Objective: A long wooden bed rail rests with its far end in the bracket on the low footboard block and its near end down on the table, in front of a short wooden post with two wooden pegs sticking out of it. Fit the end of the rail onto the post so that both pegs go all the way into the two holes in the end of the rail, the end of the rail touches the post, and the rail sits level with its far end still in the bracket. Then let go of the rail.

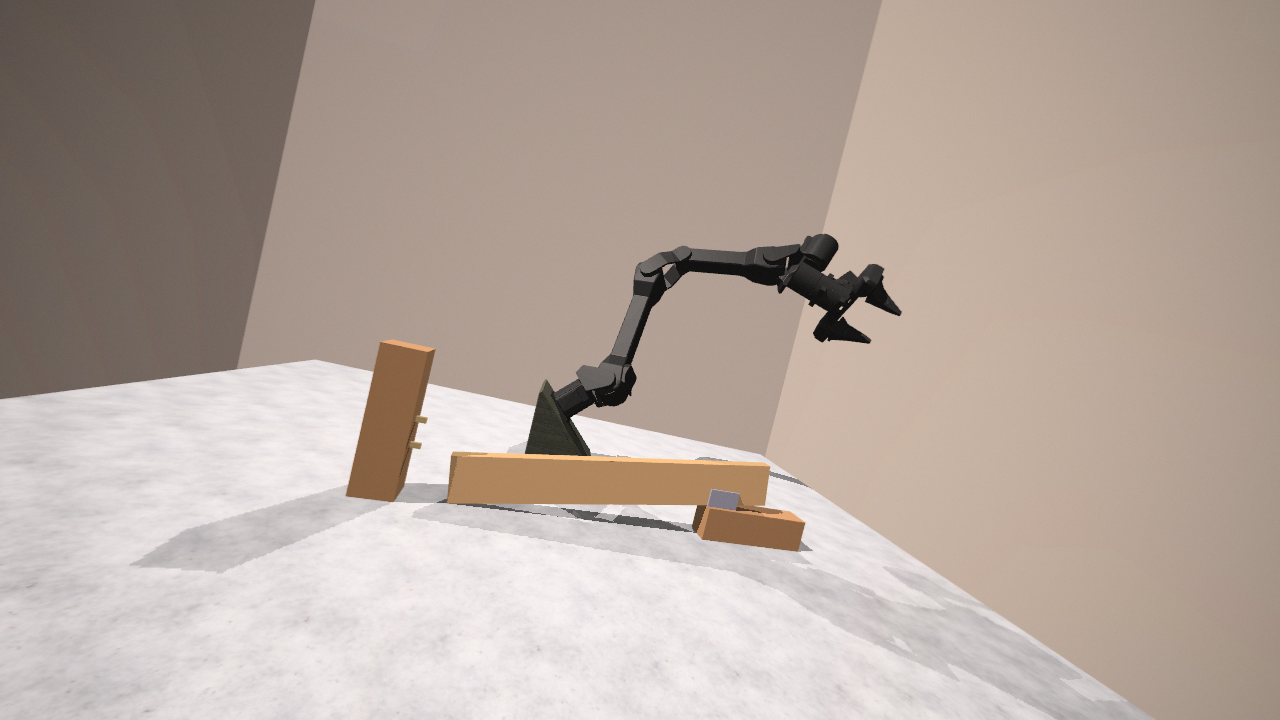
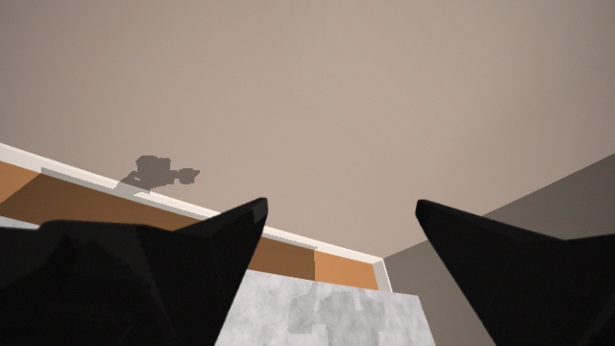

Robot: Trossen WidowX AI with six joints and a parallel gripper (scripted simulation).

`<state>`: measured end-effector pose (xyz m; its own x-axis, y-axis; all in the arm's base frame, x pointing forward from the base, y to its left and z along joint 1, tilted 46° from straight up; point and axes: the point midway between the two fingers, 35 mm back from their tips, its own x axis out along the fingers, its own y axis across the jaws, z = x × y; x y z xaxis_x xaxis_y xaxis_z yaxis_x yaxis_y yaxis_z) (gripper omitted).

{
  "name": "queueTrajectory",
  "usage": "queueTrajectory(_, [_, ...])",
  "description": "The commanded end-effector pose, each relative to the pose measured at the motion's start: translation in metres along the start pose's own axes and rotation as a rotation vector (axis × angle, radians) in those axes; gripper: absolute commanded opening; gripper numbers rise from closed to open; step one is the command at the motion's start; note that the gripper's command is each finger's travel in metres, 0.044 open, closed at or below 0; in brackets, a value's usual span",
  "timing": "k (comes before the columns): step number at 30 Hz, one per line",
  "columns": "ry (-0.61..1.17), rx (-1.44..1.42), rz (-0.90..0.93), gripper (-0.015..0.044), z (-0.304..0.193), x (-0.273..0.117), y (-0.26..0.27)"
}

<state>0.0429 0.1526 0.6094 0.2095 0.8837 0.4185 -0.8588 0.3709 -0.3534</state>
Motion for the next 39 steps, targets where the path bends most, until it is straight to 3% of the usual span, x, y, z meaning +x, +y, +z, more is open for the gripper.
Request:
queueTrajectory(1, [0.174, -0.119, 0.002, 0.044, -0.058, 0.028, -0.008])
queueTrajectory(12, [0.457, -0.256, -0.024, 0.044, -0.163, 0.048, -0.046])
queueTrajectory(20, [0.816, -0.367, 0.097, 0.044, -0.299, 0.026, -0.087])
queueTrajectory(30, [1.152, -0.325, 0.338, 0.044, -0.442, -0.071, -0.123])
queueTrajectory(39, [1.254, -0.111, 0.575, 0.044, -0.53, -0.201, -0.116])
